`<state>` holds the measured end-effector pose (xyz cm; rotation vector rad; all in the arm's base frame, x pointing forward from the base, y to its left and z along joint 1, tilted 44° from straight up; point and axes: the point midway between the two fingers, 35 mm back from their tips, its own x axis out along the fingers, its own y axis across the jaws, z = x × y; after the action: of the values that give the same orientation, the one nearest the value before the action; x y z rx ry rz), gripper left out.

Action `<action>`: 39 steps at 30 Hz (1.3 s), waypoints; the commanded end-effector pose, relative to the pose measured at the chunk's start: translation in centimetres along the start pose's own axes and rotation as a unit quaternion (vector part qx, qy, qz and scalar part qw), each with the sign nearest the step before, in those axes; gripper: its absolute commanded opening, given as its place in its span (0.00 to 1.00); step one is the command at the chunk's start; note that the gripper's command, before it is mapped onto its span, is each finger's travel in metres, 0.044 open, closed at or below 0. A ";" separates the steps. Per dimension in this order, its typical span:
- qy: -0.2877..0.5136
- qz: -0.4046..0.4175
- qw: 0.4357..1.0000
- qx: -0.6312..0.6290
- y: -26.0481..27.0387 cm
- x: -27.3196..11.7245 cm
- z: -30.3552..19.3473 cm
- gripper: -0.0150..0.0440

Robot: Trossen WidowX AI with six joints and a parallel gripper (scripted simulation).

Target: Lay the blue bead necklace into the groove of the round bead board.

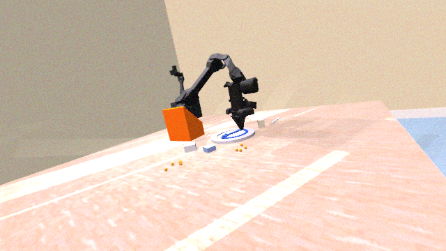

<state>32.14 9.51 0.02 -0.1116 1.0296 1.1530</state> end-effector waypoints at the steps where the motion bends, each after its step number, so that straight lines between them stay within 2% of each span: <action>1: 0.000 0.000 1.000 0.000 0.0 0.0 0.0 0.25; 39: 0.000 0.002 1.000 0.004 1.7 0.2 0.5 0.25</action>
<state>31.26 10.53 1.13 -0.1117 1.0289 1.1541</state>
